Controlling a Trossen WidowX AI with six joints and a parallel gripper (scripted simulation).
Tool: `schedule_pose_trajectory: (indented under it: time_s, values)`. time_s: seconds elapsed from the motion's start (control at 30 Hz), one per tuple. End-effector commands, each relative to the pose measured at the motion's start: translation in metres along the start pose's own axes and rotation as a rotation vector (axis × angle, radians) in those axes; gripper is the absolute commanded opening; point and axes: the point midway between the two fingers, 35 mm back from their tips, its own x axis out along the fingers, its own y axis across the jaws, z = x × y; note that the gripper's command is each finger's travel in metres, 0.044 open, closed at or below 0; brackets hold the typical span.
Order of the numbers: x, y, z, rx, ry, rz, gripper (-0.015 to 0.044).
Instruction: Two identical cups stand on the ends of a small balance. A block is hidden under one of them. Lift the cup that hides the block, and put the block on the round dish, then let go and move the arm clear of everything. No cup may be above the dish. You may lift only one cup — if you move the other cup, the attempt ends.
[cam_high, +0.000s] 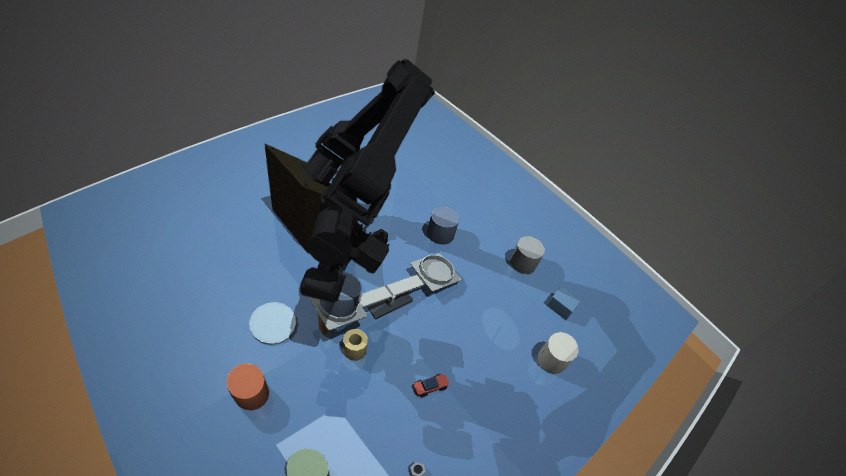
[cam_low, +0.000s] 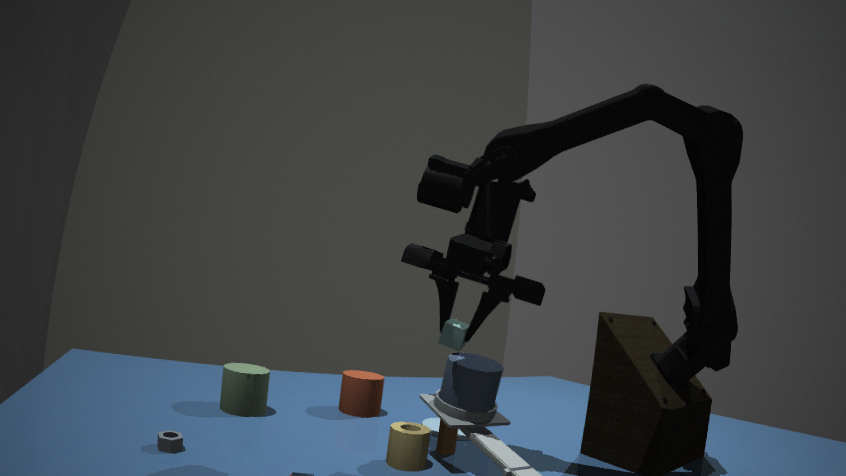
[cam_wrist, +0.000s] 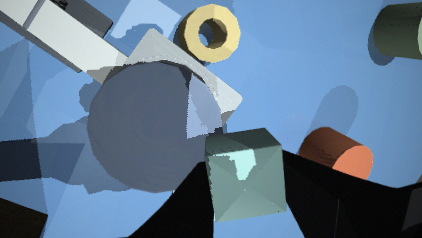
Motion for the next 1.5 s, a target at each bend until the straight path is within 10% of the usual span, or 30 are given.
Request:
schedule_pose_trajectory:
  time_s: [0.0, 0.57, 1.47]
  values:
    - [0.012, -0.01, -0.018, -0.03, -0.002, 0.011, 0.0]
    - [0.089, 0.001, -0.128, -0.181, -0.032, 0.193, 0.0]
    - [0.144, 0.013, -0.127, -0.184, -0.036, 0.196, 0.0]
